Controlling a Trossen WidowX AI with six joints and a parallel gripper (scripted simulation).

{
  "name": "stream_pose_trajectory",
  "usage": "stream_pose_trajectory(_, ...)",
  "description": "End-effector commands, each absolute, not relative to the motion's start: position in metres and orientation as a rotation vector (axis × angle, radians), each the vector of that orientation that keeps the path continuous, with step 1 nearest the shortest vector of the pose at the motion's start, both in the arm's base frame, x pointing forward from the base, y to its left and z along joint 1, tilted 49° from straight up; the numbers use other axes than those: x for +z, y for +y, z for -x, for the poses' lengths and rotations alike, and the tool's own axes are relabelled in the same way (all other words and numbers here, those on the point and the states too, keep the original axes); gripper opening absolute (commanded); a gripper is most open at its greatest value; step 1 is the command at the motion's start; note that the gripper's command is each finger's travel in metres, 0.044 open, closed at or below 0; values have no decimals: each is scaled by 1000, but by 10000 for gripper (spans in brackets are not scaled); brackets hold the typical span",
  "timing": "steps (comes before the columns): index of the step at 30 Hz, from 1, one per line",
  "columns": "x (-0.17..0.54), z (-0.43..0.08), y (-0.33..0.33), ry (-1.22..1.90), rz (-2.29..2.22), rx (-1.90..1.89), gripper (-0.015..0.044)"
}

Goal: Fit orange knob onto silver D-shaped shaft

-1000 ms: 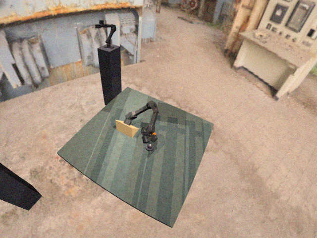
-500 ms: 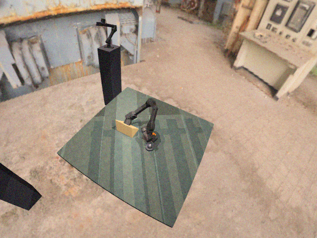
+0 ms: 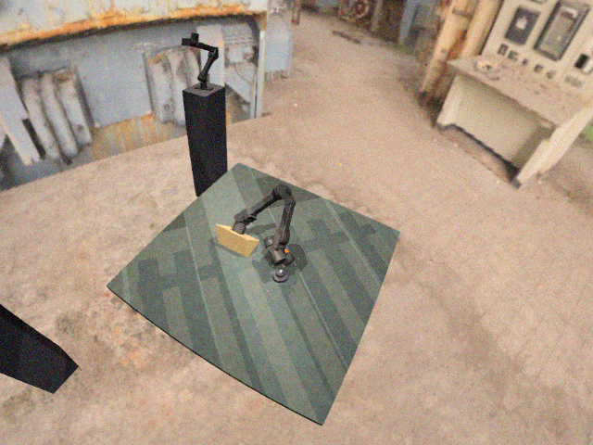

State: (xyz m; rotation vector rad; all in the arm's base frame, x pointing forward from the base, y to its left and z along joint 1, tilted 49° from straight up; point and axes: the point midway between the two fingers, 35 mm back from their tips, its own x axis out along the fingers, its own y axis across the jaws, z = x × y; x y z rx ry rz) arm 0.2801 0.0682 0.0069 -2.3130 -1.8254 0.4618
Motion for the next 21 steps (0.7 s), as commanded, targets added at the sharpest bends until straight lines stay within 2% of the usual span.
stream_pose_trajectory(1, 7, -280, 68, -1825, 2313, 460, 260)
stream_pose_trajectory(14, 7, -280, 68, -1825, 2313, 460, 260)
stream_pose_trajectory(21, 7, -280, 68, -1825, 2313, 460, 440)
